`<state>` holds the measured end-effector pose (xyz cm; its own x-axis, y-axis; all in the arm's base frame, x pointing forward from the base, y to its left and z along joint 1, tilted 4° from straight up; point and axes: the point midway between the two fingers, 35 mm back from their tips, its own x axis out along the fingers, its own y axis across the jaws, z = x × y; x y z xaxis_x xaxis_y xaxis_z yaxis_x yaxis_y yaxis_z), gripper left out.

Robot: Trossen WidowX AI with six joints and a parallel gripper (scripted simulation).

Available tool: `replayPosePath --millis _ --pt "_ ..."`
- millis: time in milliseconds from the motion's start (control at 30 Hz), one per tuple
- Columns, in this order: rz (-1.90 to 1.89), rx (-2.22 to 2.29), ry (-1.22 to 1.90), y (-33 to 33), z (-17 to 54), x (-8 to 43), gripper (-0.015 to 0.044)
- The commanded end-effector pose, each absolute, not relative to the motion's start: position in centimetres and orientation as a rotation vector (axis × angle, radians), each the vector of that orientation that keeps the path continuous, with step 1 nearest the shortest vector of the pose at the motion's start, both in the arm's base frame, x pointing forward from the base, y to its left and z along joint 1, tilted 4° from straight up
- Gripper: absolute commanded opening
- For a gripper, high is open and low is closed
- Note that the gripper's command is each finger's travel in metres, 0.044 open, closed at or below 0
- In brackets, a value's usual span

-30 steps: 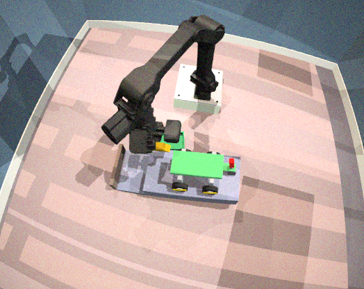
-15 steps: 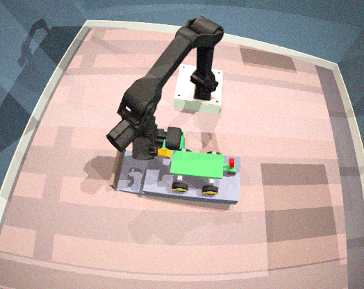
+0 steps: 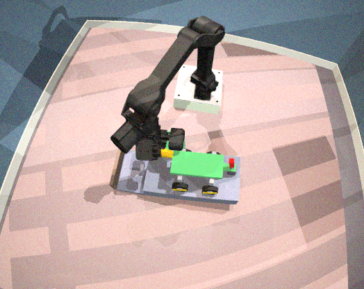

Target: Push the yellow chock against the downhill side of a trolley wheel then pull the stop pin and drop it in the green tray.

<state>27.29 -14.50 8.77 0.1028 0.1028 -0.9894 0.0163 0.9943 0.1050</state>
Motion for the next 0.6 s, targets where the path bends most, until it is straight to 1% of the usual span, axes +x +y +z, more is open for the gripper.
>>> replayPosePath --millis 0,567 --pt "0.061 0.101 1.461 -14.0 8.9 27.3 0.0000" --pt "0.062 0.102 1.461 -12.3 9.0 27.2 0.0000"
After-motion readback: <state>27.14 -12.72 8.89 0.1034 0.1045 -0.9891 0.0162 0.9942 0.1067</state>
